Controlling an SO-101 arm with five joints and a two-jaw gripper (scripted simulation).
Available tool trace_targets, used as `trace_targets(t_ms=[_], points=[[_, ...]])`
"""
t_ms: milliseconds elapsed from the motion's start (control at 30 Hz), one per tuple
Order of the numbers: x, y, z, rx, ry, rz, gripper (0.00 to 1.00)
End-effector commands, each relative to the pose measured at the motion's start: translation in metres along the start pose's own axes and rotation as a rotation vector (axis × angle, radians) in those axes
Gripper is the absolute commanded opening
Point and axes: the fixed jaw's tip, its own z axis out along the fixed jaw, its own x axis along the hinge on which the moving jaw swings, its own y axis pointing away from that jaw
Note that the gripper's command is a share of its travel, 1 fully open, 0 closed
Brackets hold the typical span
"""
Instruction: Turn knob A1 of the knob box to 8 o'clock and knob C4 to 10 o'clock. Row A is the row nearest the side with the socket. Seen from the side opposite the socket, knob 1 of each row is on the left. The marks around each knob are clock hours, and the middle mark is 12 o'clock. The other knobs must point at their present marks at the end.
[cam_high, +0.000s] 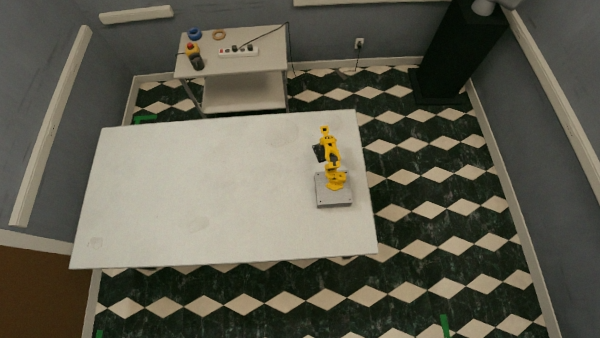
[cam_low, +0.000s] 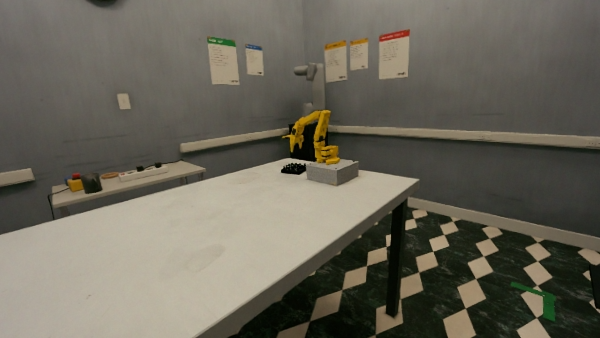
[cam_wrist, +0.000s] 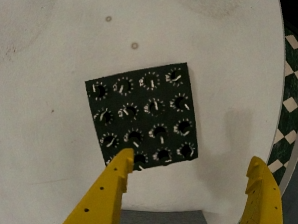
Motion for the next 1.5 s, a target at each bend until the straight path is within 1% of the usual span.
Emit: trace_targets(t_ms=[0, 233, 1467], points=[[-0.0049, -0.0013, -0.0002, 0.002, -0.012, 0.013, 0.40], [-0.0097, -0.0014, -0.0019, 0.002, -0.029, 0.013, 0.40], [-0.0097, -0.0014, -0.0019, 0.002, -0.029, 0.013, 0.40]])
